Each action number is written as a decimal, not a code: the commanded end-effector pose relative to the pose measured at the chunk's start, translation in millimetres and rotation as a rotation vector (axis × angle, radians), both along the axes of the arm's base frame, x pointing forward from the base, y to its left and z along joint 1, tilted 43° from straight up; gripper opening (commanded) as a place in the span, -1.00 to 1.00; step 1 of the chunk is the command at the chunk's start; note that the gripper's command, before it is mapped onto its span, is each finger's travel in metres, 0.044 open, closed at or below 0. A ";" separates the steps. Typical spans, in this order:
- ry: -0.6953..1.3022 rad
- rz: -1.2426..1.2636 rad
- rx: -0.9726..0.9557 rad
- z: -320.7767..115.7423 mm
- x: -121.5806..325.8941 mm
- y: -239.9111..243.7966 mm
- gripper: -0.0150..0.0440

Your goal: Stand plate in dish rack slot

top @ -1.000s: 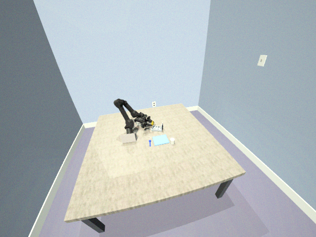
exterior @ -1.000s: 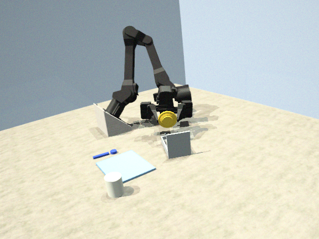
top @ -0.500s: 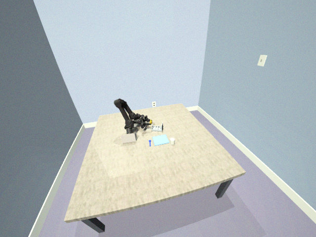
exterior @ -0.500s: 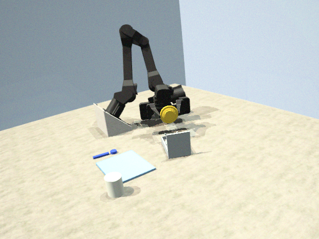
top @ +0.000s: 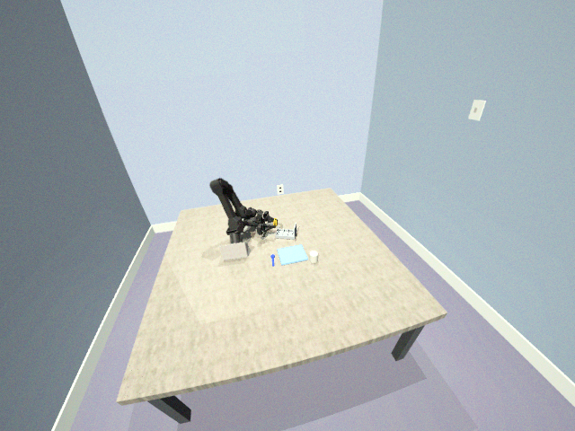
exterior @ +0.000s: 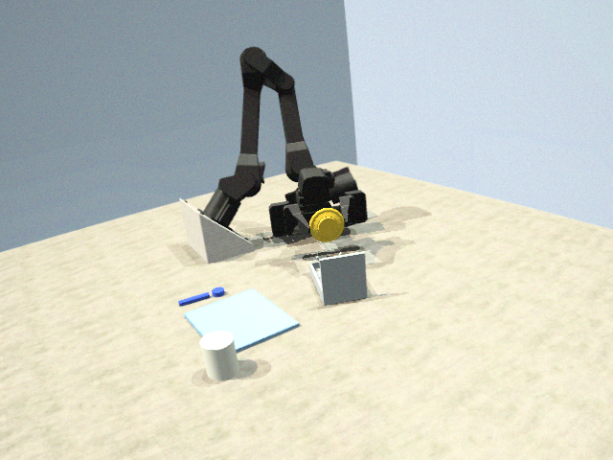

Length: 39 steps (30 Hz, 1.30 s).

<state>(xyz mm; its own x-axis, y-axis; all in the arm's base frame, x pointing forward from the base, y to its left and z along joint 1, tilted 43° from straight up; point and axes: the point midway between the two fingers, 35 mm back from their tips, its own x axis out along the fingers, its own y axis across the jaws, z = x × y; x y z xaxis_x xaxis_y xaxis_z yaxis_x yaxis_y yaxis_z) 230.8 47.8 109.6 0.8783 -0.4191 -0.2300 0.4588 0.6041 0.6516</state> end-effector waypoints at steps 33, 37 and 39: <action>-0.014 0.000 0.017 -38.9 31.5 8.8 -0.49; -0.009 0.003 0.014 -37.6 30.8 7.4 -0.49; -0.004 0.007 0.011 -36.3 30.1 5.9 -0.49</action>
<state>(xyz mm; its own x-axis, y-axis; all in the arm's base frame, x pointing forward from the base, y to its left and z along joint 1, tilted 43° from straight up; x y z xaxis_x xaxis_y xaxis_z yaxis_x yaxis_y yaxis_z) 261.3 54.6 72.1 0.8822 -0.4111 -0.2298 0.4515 0.5992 0.6612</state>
